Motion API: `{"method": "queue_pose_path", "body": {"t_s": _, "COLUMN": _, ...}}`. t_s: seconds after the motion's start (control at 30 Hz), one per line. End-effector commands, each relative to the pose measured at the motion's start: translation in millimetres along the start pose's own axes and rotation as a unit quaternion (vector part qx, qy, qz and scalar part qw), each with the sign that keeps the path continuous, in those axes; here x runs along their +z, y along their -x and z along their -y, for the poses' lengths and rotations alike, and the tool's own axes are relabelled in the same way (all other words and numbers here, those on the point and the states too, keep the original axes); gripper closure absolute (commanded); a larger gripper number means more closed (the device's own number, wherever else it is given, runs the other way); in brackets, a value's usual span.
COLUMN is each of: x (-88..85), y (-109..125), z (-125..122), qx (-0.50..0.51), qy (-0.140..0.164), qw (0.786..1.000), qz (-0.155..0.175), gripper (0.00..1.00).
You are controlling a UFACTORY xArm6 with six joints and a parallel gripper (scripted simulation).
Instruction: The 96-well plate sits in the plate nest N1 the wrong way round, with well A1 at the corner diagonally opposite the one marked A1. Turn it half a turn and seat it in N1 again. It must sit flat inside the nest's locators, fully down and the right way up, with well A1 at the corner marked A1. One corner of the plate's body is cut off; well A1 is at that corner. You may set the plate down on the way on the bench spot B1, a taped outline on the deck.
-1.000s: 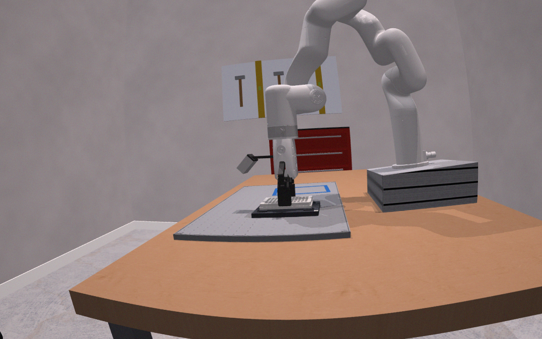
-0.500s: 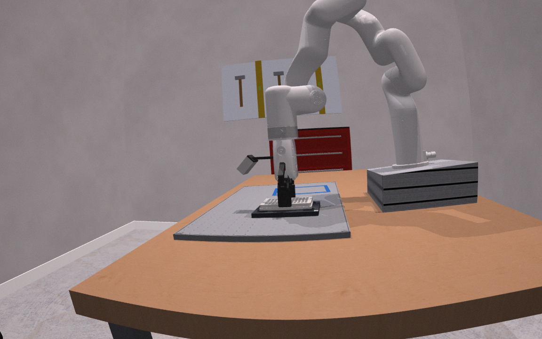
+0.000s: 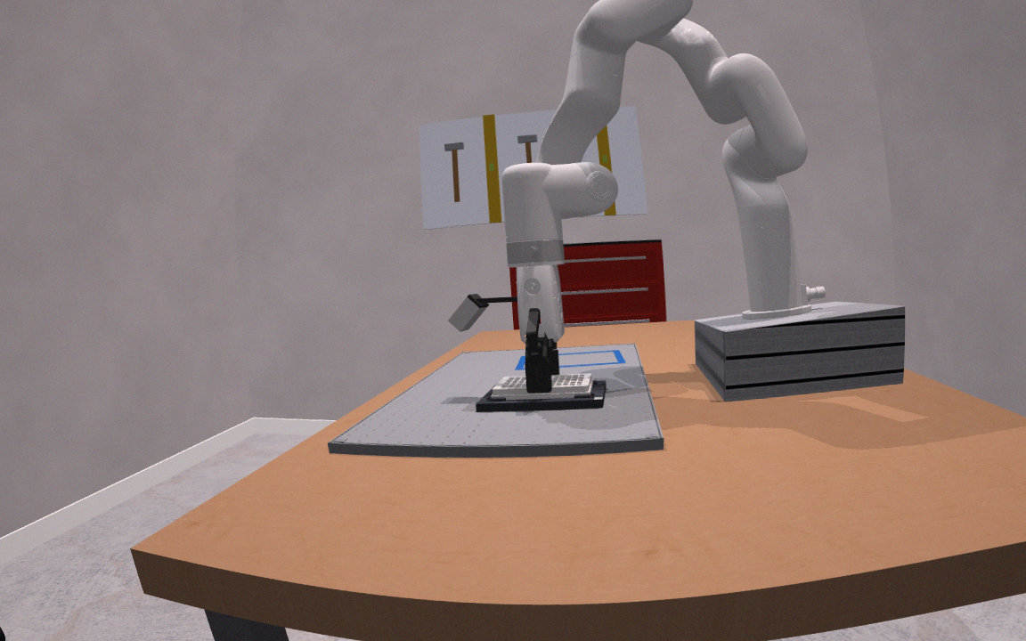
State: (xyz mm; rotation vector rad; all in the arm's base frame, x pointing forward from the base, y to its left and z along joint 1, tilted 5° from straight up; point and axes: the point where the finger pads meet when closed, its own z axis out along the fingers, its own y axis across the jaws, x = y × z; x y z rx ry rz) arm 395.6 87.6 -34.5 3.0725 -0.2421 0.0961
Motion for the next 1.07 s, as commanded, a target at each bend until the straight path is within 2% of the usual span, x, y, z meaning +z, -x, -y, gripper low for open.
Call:
{"method": "queue_pose_path", "body": {"t_s": 0.0, "x": -1.0, "y": -1, "z": 1, "qx": 0.0, "qy": -0.001, "qw": 1.0, "qz": -0.002, "gripper": 0.0}}
{"method": "queue_pose_path", "body": {"t_s": 0.8, "x": -1.0, "y": -1, "z": 1, "qx": 0.0, "qy": -0.001, "qw": 1.0, "qz": -0.002, "gripper": 0.0}}
{"method": "queue_pose_path", "body": {"t_s": 1.03, "x": -19.6, "y": -1, "z": 1, "qx": 0.0, "qy": -0.001, "qw": 1.0, "qz": -0.002, "gripper": 0.0}}
